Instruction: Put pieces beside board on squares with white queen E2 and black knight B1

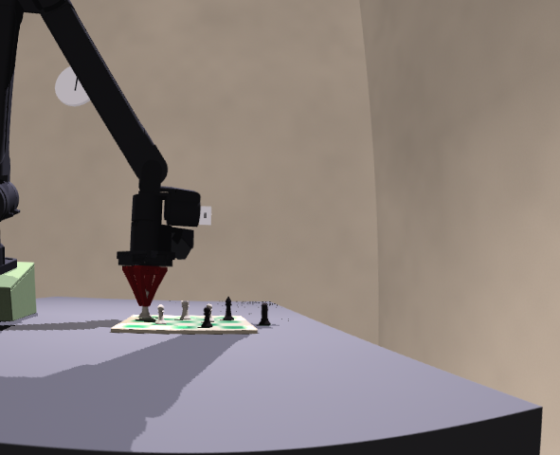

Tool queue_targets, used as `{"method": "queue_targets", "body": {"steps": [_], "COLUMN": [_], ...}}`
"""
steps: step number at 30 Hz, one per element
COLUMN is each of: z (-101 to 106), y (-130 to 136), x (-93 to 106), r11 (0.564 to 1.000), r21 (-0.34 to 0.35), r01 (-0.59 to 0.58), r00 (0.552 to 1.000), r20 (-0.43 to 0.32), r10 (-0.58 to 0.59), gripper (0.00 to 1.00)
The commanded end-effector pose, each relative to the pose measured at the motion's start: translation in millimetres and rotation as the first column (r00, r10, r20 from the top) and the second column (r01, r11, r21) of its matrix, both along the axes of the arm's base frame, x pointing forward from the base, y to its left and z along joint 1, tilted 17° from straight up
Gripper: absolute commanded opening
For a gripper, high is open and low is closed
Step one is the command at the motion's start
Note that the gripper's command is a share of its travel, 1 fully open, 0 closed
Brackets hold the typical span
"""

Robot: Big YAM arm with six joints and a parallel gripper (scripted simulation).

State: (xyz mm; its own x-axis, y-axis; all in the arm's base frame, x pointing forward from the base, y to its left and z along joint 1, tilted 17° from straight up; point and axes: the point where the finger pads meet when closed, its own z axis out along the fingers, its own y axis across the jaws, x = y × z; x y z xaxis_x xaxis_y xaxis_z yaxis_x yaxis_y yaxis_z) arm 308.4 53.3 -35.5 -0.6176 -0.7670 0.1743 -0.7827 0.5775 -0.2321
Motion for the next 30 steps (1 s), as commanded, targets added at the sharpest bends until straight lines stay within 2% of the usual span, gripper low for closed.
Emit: {"method": "queue_targets", "body": {"steps": [1, 16, 17, 21, 22, 24, 25, 27, 28, 30], "z": [0.1, 0.1, 0.1, 0.1, 0.1, 0.1, 0.1, 0.1, 0.1, 0.1], "y": [1.3, 1.3, 1.3, 1.3, 1.3, 1.3, 1.3, 1.3, 1.3, 1.3], "x": [6.1, 6.1, 6.1, 6.1, 6.1, 6.1, 6.1, 6.1, 6.1, 6.1], "r11": [1.000, 1.000, 1.000, 1.000, 1.000, 1.000, 1.000, 1.000, 1.000, 1.000], "r21": [0.005, 0.005, 0.005, 0.005, 0.005, 0.005, 0.005, 0.005, 0.005, 0.005], "r01": [-0.010, -0.010, -0.010, -0.010, -0.010, -0.010, -0.010, -0.010, -0.010, -0.010], "r00": [1.000, 1.000, 1.000, 1.000, 1.000, 1.000, 1.000, 1.000, 1.000, 1.000], "r20": [0.018, 0.018, 0.018, 0.018, 0.018, 0.018, 0.018, 0.018, 0.018, 0.018], "r10": [0.010, 0.010, 0.010, 0.010, 0.010, 0.009, 0.009, 0.009, 0.009, 0.009], "gripper": [0.00, 0.00, 0.09, 0.09, 0.17, 0.17, 0.25, 0.25, 0.33, 0.33]}}
